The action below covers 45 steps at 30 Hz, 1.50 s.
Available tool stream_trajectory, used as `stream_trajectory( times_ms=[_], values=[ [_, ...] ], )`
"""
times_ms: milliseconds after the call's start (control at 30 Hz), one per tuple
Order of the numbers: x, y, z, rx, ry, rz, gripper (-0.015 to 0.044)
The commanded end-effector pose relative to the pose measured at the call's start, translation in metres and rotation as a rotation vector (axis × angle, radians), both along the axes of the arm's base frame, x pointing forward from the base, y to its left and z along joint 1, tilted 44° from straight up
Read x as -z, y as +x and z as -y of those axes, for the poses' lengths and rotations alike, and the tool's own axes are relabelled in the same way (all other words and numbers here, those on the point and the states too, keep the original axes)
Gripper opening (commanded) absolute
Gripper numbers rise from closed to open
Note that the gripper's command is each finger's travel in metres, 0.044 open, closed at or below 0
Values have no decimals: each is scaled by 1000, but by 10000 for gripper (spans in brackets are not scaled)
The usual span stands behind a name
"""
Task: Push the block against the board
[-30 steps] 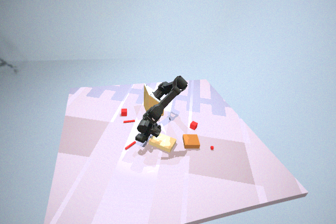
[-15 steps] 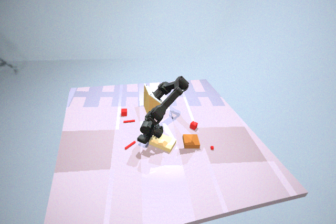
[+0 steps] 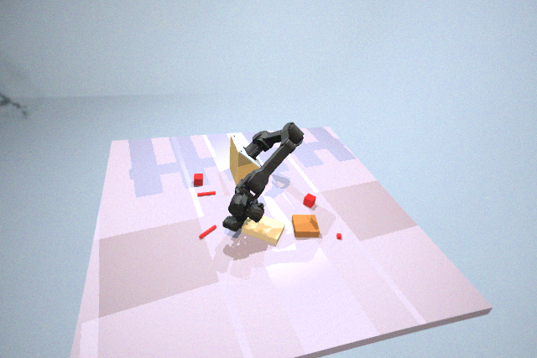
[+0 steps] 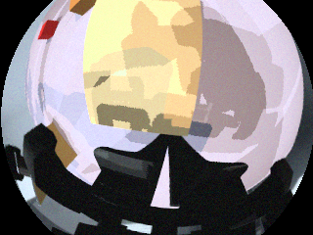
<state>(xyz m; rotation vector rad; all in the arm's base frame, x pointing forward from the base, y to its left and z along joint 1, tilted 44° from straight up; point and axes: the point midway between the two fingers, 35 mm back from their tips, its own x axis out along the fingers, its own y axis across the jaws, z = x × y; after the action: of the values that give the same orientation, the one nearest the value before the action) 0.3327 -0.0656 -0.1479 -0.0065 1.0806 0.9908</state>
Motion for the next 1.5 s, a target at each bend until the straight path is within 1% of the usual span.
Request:
stream_trajectory(
  times_ms=[0, 1467],
  values=[
    [-4, 6, -3, -2, 3, 6, 0],
    [-29, 41, -25, -1, 5, 7, 0]
  ],
)
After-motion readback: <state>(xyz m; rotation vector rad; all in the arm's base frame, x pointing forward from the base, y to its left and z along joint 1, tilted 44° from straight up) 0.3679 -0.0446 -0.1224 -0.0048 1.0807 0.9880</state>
